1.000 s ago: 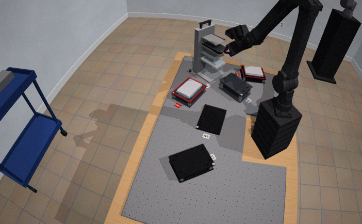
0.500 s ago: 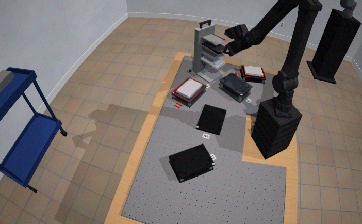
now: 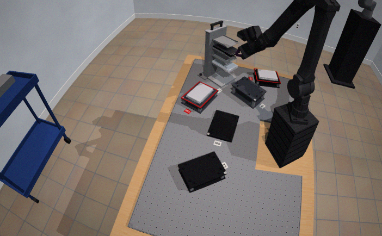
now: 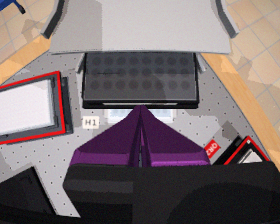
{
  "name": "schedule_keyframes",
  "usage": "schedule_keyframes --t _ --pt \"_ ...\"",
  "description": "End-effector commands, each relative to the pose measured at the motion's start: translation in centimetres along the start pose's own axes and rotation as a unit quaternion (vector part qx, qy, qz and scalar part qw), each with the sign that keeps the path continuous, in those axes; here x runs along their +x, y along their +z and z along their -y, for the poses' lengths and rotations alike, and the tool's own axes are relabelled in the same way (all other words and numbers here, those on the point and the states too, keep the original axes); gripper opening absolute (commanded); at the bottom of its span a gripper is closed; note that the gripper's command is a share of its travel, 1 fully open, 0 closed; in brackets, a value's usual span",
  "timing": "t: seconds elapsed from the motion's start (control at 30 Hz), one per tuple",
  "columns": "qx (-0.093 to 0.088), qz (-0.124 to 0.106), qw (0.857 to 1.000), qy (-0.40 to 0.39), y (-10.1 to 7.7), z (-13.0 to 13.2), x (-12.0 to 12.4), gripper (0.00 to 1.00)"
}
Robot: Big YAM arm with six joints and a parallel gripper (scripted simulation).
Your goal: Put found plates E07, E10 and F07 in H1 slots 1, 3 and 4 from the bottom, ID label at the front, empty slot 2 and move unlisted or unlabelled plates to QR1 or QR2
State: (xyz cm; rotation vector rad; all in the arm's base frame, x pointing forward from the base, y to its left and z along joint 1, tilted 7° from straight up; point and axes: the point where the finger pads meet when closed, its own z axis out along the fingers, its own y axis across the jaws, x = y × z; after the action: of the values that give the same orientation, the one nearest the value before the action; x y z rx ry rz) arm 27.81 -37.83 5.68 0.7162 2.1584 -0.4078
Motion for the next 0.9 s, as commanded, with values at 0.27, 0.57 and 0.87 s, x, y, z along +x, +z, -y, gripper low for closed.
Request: schedule_keyframes --t 0.27,0.57,0.87 --pt "-0.001 0.020 1.000 -0.005 1.0 0.2 -3.1 0.00" --pt "-0.001 0.020 1.000 -0.005 1.0 0.2 -3.1 0.00" --pt "0.006 0.024 1.000 -0.010 -0.8 0.5 -1.5 0.00"
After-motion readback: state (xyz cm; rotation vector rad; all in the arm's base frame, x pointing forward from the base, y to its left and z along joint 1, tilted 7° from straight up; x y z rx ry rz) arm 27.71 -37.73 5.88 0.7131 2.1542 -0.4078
